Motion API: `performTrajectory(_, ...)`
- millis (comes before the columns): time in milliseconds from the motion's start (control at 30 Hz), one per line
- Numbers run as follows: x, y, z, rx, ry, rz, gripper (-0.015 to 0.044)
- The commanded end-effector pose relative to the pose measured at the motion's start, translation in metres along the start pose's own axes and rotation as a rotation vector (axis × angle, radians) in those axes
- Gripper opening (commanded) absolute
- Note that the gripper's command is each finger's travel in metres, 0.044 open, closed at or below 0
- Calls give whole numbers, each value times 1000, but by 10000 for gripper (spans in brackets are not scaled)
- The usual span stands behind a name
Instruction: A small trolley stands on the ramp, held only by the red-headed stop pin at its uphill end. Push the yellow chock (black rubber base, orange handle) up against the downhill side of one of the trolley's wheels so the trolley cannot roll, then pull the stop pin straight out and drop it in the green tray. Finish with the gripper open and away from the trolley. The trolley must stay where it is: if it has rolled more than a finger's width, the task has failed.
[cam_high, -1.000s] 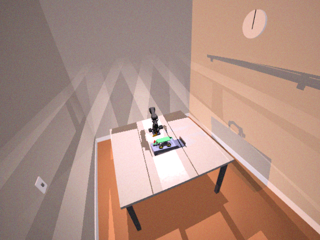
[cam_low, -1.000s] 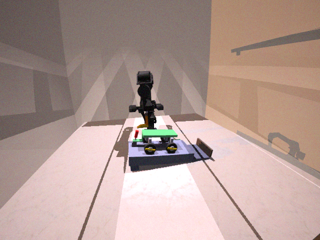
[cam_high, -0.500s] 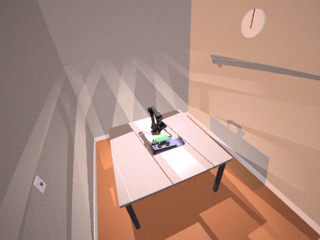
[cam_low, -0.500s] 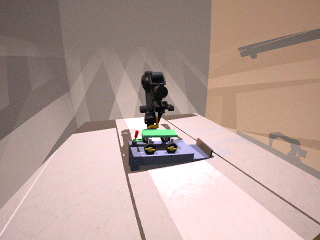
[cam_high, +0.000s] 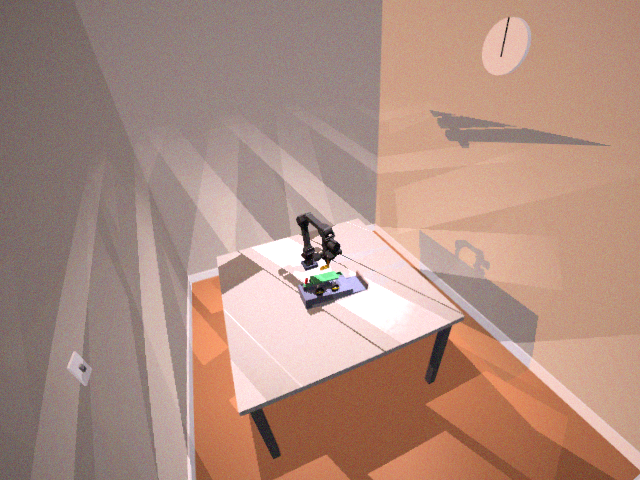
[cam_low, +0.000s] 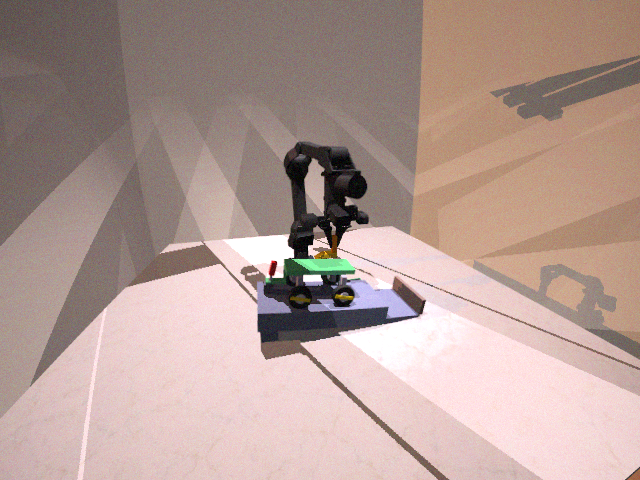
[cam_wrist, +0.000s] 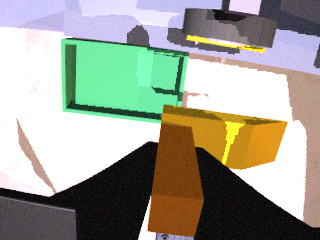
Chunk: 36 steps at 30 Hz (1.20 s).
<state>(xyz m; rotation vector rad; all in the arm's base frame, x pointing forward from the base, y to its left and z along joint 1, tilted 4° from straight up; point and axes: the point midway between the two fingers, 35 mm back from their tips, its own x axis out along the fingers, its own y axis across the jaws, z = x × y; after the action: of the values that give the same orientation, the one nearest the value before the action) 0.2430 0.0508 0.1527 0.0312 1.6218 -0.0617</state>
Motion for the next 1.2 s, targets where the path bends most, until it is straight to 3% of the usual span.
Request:
performTrajectory(0, -1, 16, 5, 2, -9, 8, 0)
performTrajectory(533, -1, 80, 21, 2, -10, 14, 0)
performTrajectory(767, -1, 87, 22, 3, -10, -89, 0)
performTrajectory(1167, 4, 89, 44, 3, -12, -94, 0)
